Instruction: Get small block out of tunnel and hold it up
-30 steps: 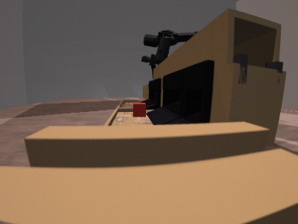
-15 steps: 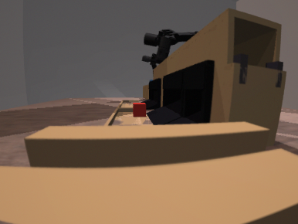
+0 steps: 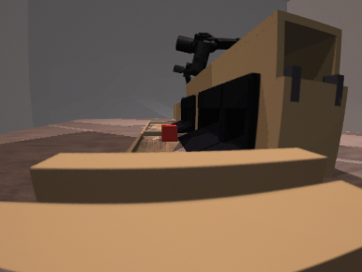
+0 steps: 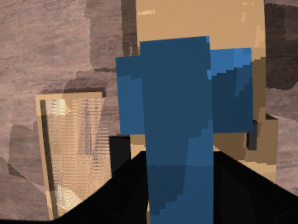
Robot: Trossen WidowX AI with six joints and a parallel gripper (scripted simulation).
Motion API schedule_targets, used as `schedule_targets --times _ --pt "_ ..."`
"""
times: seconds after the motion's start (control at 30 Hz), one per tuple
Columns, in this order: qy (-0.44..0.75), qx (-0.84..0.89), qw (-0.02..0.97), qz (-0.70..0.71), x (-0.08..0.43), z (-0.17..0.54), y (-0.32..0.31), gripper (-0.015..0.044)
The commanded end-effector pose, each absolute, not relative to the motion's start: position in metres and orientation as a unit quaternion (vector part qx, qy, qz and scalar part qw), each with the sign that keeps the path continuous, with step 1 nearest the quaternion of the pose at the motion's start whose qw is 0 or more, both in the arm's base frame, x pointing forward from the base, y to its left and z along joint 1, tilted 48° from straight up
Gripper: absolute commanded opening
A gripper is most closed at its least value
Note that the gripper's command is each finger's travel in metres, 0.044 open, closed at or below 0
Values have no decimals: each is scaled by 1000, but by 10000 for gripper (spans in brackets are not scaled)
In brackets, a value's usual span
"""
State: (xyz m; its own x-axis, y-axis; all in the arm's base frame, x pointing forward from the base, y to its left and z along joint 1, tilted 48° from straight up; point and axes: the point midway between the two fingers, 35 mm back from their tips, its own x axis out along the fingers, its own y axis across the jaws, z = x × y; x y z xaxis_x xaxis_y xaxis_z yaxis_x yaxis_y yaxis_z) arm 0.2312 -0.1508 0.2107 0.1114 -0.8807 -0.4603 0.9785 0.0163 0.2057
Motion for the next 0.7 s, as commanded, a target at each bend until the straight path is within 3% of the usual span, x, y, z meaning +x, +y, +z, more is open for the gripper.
schedule_targets --times 0.0,0.37,0.67 --pt "98 240 704 -662 230 212 -153 157" --pt "138 237 706 -653 234 236 -125 440" --pt "143 241 709 -648 231 226 -134 440"
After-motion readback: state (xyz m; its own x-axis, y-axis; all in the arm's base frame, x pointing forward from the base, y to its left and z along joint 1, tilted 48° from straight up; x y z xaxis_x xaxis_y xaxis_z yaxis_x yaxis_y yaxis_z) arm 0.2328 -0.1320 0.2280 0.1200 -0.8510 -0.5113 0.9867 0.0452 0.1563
